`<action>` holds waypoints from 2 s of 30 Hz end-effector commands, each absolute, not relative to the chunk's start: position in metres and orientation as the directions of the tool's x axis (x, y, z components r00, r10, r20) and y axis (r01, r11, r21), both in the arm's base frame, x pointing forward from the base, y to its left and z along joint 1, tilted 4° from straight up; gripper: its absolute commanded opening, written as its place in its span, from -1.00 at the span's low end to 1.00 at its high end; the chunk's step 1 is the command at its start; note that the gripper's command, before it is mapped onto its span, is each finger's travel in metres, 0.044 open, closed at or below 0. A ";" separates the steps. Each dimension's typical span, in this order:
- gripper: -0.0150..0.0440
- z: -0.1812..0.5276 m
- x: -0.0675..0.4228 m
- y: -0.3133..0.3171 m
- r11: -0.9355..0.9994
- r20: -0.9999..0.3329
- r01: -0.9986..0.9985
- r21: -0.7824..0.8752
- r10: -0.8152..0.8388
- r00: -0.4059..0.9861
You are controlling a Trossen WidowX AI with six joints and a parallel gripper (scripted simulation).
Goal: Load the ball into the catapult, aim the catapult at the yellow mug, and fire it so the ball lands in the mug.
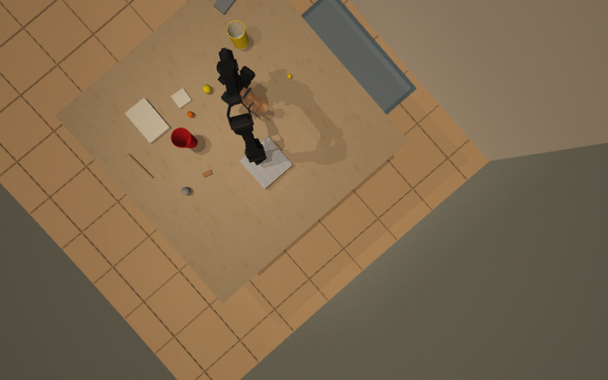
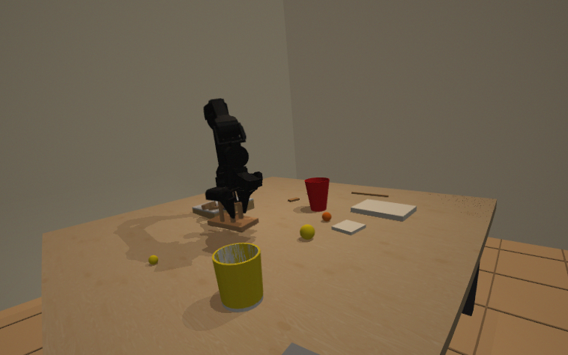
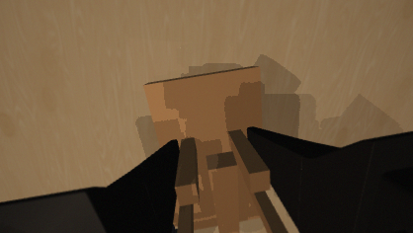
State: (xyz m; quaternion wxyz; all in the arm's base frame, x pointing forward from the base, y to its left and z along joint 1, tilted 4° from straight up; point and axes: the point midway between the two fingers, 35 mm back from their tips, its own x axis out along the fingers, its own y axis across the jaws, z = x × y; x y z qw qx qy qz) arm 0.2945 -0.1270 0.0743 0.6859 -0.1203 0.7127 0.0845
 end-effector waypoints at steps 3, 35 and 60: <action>-0.49 0.078 0.296 -0.128 0.993 -0.998 -0.106 -0.057 -0.060 -0.021; -0.49 0.066 0.295 -0.154 0.875 -0.998 0.479 -0.068 -0.063 -0.027; -0.49 0.033 0.294 -0.156 0.873 -0.998 0.483 -0.066 -0.062 -0.024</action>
